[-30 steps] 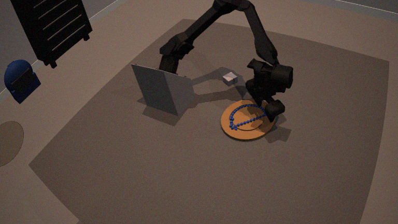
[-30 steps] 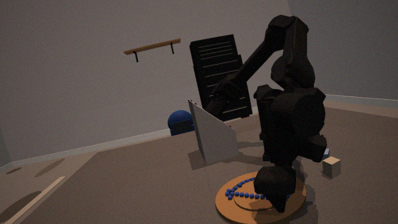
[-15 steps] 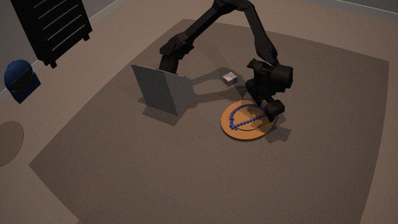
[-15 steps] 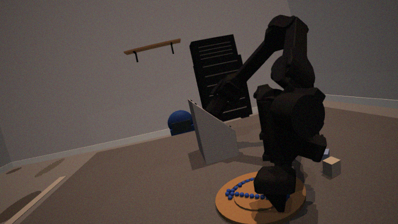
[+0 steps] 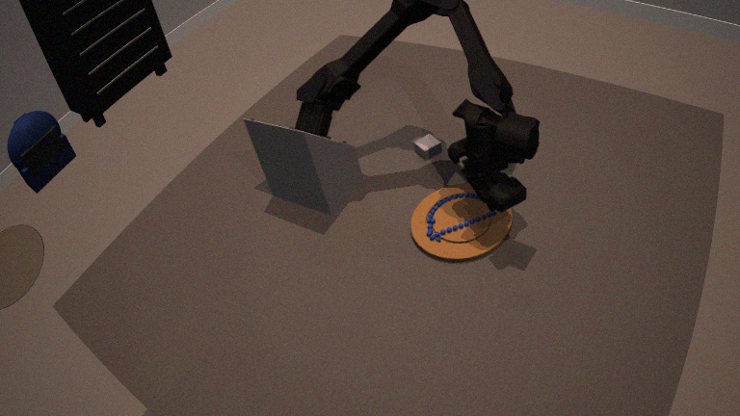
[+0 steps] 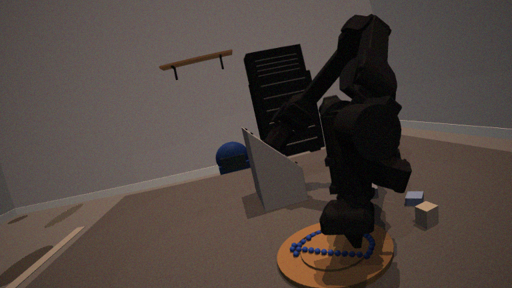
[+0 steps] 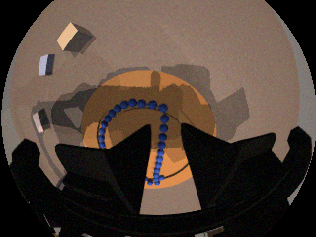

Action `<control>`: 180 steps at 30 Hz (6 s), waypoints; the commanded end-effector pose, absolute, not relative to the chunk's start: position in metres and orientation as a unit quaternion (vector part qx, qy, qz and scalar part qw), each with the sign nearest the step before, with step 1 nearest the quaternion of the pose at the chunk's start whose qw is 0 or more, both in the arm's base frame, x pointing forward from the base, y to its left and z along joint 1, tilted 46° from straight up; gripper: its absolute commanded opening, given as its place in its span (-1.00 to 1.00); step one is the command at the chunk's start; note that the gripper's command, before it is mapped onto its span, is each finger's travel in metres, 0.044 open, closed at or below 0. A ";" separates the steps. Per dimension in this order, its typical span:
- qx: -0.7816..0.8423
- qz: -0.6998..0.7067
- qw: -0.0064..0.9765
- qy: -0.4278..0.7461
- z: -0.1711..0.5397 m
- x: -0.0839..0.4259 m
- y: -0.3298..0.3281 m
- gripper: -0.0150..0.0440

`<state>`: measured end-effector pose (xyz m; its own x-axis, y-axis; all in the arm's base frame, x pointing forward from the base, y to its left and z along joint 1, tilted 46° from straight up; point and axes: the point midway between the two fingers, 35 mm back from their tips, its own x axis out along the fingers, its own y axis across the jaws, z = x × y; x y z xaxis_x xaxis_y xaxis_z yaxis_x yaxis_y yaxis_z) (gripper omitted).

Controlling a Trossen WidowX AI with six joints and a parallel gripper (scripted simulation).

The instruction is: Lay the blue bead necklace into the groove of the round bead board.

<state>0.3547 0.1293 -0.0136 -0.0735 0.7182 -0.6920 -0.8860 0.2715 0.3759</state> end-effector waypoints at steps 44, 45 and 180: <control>-0.099 0.595 0.673 0.427 -0.032 0.352 0.148 -0.49; -0.099 0.595 0.673 0.427 -0.032 0.352 0.148 -0.49; 0.016 0.515 0.680 0.521 -0.037 0.356 0.143 -0.49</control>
